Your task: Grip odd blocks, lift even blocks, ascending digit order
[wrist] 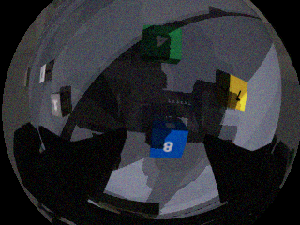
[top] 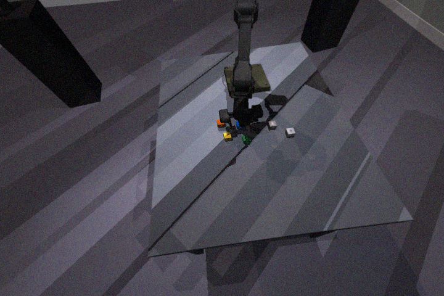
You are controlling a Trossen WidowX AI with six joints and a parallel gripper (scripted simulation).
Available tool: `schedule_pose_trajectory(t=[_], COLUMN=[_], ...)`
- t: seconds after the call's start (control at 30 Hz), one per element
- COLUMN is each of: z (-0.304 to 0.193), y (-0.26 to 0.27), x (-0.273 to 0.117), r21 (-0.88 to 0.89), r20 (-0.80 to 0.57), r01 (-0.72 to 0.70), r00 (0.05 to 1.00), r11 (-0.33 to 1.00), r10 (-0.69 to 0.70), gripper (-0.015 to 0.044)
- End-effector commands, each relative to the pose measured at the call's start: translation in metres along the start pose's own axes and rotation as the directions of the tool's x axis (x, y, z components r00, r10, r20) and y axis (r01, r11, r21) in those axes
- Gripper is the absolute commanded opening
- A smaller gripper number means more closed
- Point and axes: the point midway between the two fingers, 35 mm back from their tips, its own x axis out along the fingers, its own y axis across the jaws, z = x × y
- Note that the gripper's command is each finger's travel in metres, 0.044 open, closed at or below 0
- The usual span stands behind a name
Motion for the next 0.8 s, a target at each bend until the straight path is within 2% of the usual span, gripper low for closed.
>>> schedule_pose_trajectory(t=[0.0,0.07,0.3,0.53,0.77], z=[0.001,0.001,0.006,0.025,0.011], y=[0.0,0.0,0.011,0.09,0.186], x=[-0.023,-0.035,-0.039,-0.065,-0.097], r21=[0.003,0.003,0.0,-0.018,-0.006], r20=[0.005,0.005,0.012,0.038,0.019], r01=[-0.003,-0.003,-0.005,-0.022,-0.025], r00=[1.0,1.0,1.0,0.999,1.0], r11=[1.0,1.0,1.0,1.0,1.0], r10=[0.003,0.003,0.005,0.023,0.025], gripper=[0.04,0.04,0.04,0.04,0.04])
